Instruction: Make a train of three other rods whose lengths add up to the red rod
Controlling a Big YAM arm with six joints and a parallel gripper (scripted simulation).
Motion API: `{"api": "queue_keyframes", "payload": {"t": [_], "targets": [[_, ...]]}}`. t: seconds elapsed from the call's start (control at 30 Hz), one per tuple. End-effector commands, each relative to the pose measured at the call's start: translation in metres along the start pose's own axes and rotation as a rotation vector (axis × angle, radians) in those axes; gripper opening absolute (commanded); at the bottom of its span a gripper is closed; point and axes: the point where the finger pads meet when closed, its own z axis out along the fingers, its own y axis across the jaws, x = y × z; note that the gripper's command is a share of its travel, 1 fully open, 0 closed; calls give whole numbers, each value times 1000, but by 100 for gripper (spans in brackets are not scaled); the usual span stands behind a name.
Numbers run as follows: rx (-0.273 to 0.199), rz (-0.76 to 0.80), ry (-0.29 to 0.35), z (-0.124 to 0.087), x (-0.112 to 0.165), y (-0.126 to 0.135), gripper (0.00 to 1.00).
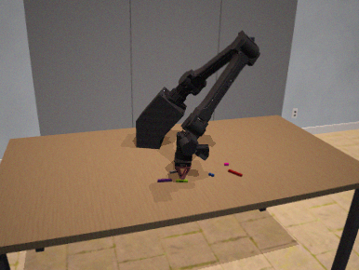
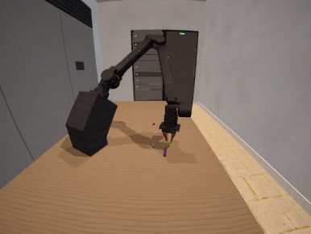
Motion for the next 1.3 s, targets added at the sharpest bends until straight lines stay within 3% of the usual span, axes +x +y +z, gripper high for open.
{"api": "queue_keyframes", "payload": {"t": [0.0, 1.27], "targets": [[0, 0, 0, 6, -3, -4, 24], [6, 3, 0, 4, 1, -5, 24]]}}
